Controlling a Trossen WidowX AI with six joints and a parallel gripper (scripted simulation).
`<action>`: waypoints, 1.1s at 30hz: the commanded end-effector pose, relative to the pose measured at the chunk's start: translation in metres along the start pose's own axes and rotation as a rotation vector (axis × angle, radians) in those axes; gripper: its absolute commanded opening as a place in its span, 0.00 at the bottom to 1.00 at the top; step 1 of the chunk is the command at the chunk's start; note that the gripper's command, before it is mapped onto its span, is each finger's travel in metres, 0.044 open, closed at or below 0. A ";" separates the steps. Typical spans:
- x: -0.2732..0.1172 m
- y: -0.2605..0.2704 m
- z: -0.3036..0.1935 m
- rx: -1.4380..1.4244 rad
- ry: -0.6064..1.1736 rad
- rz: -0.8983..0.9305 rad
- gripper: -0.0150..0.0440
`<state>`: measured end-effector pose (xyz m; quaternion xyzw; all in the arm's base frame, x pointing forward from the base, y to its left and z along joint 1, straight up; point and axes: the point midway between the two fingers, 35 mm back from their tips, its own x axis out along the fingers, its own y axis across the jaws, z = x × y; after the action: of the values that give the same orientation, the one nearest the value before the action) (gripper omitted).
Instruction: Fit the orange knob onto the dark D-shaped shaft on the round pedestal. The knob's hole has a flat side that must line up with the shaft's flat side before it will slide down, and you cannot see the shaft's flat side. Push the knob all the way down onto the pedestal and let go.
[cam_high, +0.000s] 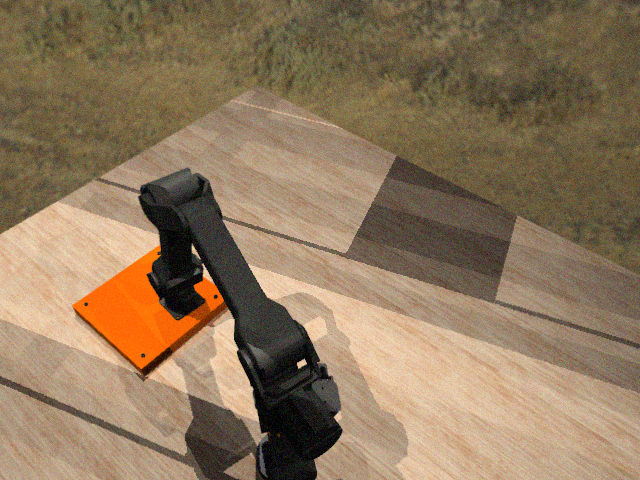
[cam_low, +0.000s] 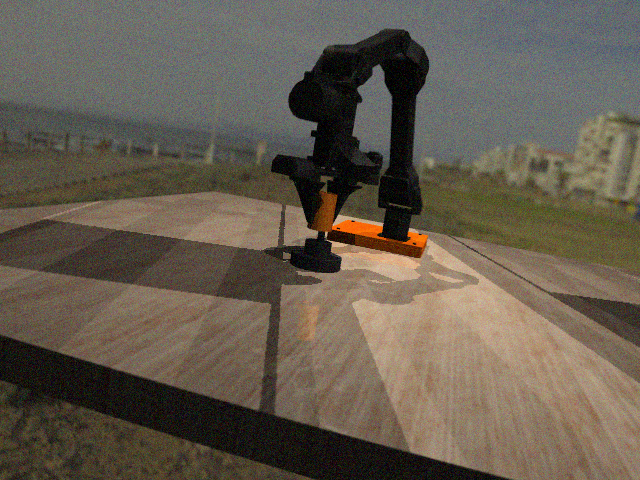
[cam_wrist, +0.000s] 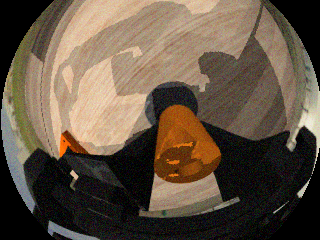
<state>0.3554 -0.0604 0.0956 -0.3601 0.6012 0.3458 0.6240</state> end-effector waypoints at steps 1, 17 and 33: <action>-0.002 -0.001 0.000 0.266 -0.004 -0.003 0.25; 0.000 0.007 0.000 1.268 -0.005 0.000 0.25; 0.001 0.005 0.000 1.278 -0.005 0.000 0.25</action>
<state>0.3487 -0.0569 0.0948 0.0823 0.6895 -0.0796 0.7151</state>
